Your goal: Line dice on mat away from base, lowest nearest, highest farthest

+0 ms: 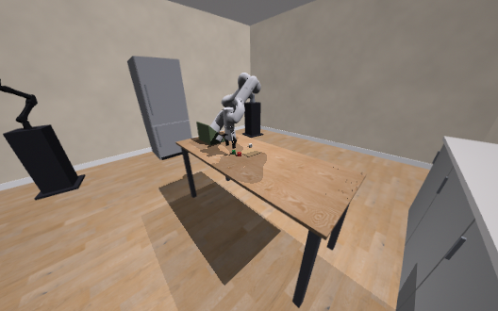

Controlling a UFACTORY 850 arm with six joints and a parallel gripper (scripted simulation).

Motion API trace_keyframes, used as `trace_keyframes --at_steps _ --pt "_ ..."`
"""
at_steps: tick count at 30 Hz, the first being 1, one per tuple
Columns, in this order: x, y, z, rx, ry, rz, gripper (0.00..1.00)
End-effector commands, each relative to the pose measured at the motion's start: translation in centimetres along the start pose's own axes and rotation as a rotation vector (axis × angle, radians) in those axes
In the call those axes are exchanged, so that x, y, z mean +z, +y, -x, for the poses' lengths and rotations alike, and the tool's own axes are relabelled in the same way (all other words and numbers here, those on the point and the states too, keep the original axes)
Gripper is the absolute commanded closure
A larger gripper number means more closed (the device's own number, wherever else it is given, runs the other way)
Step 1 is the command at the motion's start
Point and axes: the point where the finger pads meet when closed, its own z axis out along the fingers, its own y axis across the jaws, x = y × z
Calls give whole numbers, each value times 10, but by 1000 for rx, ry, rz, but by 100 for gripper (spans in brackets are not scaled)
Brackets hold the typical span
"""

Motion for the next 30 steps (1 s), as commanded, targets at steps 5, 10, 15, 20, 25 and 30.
trace_keyframes --at_steps 5,10,15,20,25,30 --pt "18 -3 -1 -2 1 -5 0" --pt "18 -3 -1 -2 1 -5 0" --pt "18 -3 -1 -2 1 -5 0" --pt "18 -3 -1 -2 1 -5 0" --pt "18 -3 -1 -2 1 -5 0" --pt "18 -3 -1 -2 1 -5 0"
